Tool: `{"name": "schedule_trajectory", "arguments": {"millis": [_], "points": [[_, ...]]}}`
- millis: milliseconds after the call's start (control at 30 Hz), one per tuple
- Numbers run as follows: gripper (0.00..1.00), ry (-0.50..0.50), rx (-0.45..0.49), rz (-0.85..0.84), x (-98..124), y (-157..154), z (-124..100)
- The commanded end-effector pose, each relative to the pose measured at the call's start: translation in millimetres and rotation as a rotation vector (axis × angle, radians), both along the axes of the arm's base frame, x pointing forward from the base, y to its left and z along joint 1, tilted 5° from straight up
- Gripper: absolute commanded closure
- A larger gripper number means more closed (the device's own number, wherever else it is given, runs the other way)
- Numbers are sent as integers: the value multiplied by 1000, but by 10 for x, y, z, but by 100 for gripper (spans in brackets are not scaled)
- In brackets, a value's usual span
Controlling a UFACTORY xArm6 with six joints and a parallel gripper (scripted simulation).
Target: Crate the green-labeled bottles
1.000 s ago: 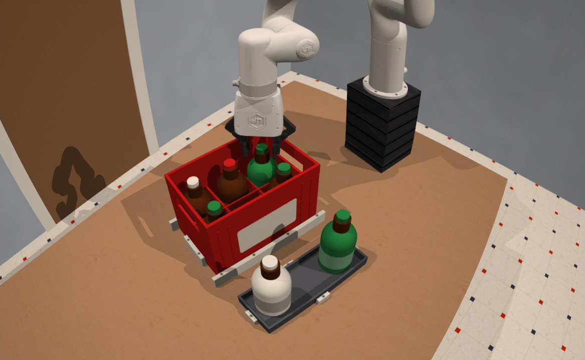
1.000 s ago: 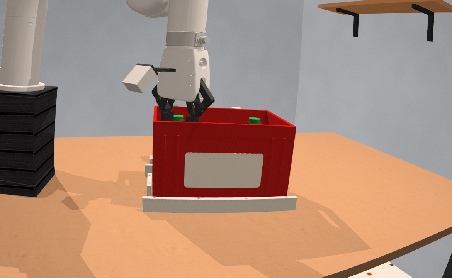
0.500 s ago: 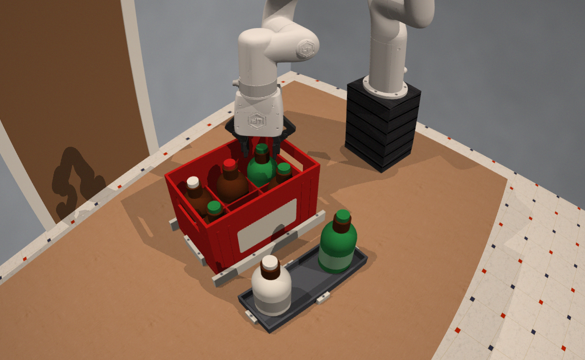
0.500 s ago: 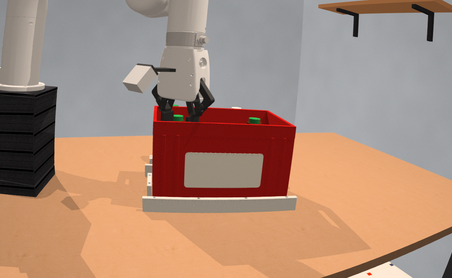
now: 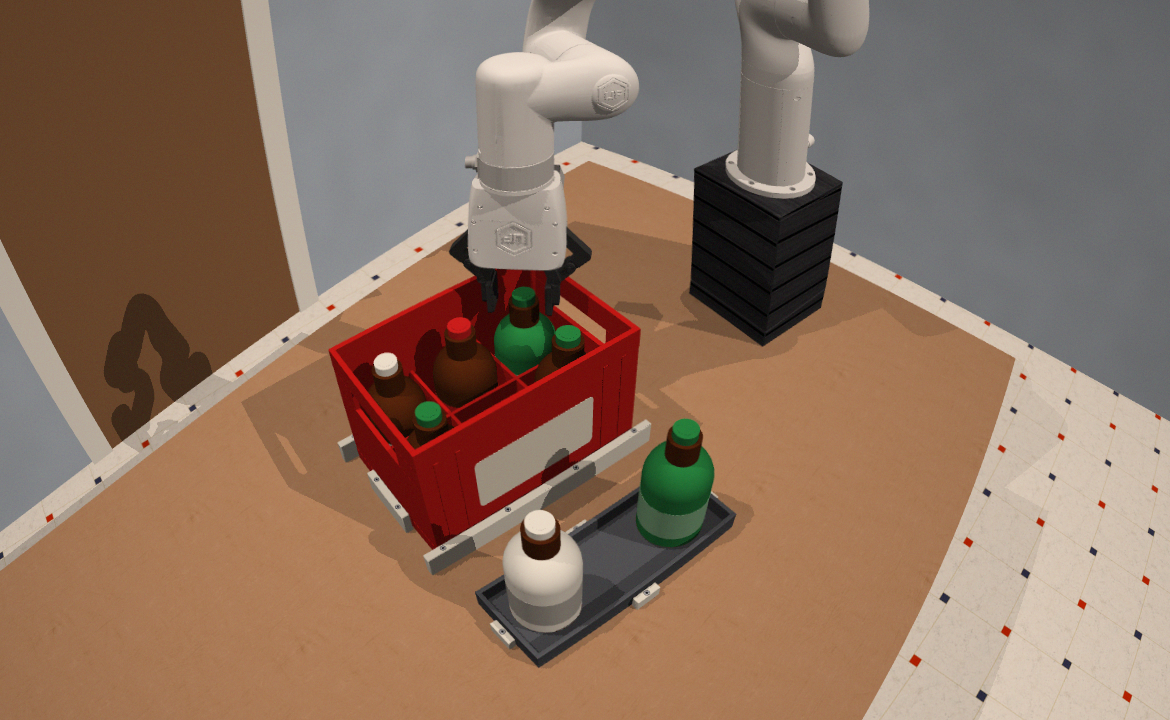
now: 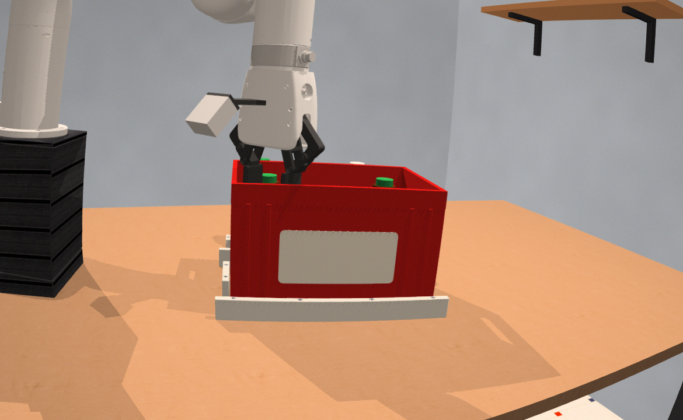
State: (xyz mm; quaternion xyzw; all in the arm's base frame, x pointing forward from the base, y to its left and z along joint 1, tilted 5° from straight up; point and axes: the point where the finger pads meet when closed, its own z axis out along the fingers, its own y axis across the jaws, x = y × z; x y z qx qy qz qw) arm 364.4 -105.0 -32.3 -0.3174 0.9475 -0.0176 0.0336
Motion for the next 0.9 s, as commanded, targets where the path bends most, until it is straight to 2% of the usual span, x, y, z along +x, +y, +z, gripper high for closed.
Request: {"name": "schedule_trajectory", "arguments": {"millis": [0, 867], "points": [[35, -3, -1, 0, 8, -3, 49], [35, -3, -1, 0, -35, 4, 593]]}}
